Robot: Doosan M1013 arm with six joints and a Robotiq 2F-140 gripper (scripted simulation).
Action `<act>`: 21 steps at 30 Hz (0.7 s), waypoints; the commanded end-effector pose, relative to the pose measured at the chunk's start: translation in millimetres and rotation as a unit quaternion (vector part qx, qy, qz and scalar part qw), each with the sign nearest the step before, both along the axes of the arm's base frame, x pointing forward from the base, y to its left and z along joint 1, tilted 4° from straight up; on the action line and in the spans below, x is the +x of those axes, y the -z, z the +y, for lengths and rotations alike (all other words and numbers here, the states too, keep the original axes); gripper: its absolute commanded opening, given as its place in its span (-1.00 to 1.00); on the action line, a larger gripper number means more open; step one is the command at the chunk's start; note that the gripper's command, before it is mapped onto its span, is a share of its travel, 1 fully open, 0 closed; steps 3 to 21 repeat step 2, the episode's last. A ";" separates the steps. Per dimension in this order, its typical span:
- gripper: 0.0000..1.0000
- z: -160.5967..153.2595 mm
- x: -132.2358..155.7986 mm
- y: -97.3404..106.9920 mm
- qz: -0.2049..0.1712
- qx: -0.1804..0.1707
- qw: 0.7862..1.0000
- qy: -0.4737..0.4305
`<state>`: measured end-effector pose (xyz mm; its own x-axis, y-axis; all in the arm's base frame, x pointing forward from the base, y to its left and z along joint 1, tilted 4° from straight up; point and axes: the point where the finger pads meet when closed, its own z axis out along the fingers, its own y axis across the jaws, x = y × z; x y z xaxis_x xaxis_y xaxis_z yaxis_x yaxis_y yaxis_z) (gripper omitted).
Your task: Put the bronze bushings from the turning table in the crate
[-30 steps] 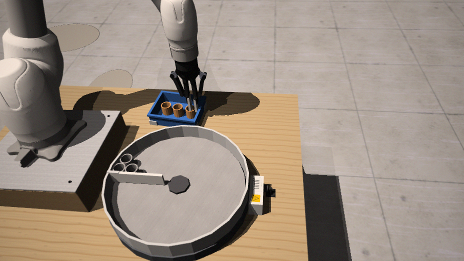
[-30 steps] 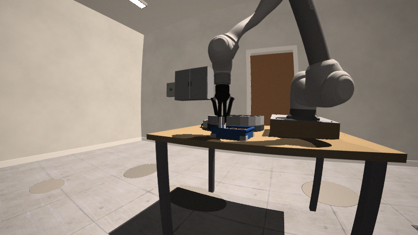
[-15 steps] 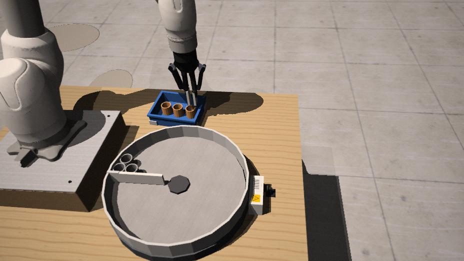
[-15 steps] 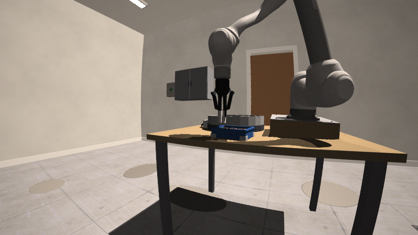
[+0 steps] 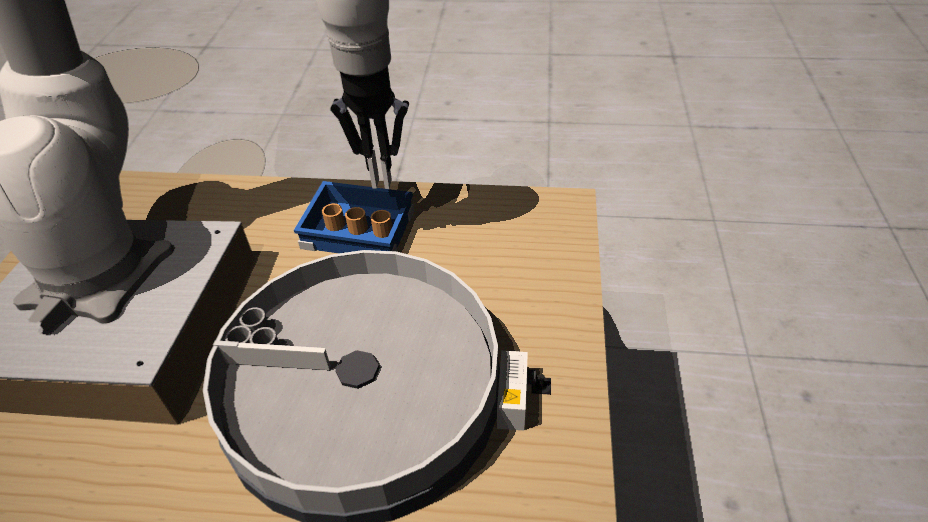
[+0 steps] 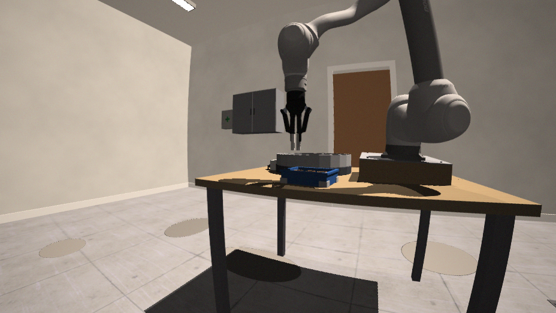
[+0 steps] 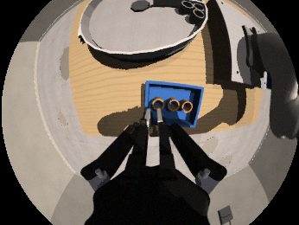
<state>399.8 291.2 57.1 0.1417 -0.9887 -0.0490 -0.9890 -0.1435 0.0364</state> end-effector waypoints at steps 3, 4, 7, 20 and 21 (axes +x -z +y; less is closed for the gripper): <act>-0.79 -0.1 0.0 -1.3 0.000 0.000 1.000 0.000; -0.79 -0.1 0.0 -1.3 0.000 0.000 1.000 0.000; -0.79 -0.1 0.0 -1.3 0.000 0.000 1.000 0.000; -0.79 -0.1 0.0 -1.3 0.000 0.000 1.000 0.000; -0.79 -0.1 0.0 -1.3 0.000 0.000 1.000 0.000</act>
